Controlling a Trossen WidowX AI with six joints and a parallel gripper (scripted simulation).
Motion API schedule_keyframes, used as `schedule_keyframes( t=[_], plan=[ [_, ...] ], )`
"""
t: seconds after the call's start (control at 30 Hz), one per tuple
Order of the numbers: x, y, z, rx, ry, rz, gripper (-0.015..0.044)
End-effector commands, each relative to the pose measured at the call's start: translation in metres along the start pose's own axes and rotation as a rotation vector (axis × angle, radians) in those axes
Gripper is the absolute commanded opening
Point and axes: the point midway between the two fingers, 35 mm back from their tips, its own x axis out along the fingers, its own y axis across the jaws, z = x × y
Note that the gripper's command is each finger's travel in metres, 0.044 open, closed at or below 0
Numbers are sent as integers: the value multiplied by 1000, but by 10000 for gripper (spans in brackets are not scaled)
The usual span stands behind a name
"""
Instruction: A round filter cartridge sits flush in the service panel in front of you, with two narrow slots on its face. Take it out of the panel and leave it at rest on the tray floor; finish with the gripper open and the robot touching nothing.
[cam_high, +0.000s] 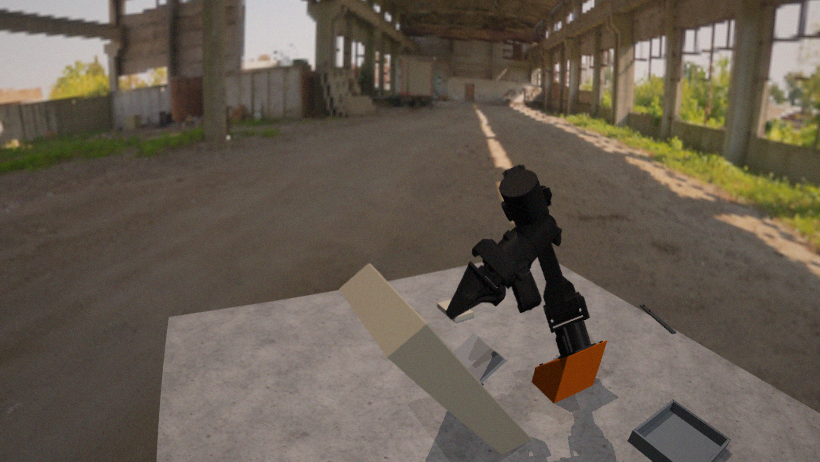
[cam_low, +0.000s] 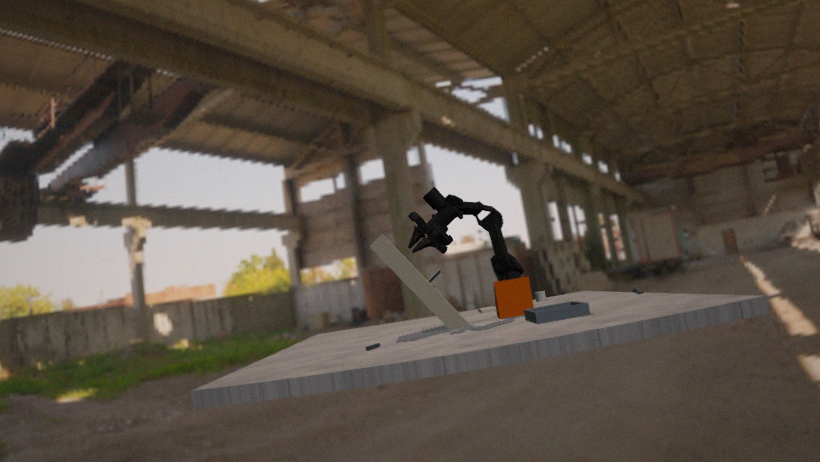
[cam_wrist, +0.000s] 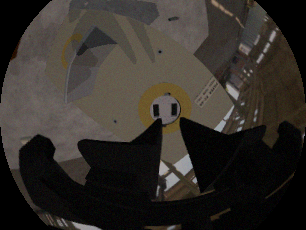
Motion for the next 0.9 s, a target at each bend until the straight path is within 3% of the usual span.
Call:
schedule_keyframes(
  t=[0.0, 0.87],
  plan=[
    [8, 1, 2, -10, -4, 0, 102],
    [28, 3, 2, -11, 3, -2, 102]
  ],
)
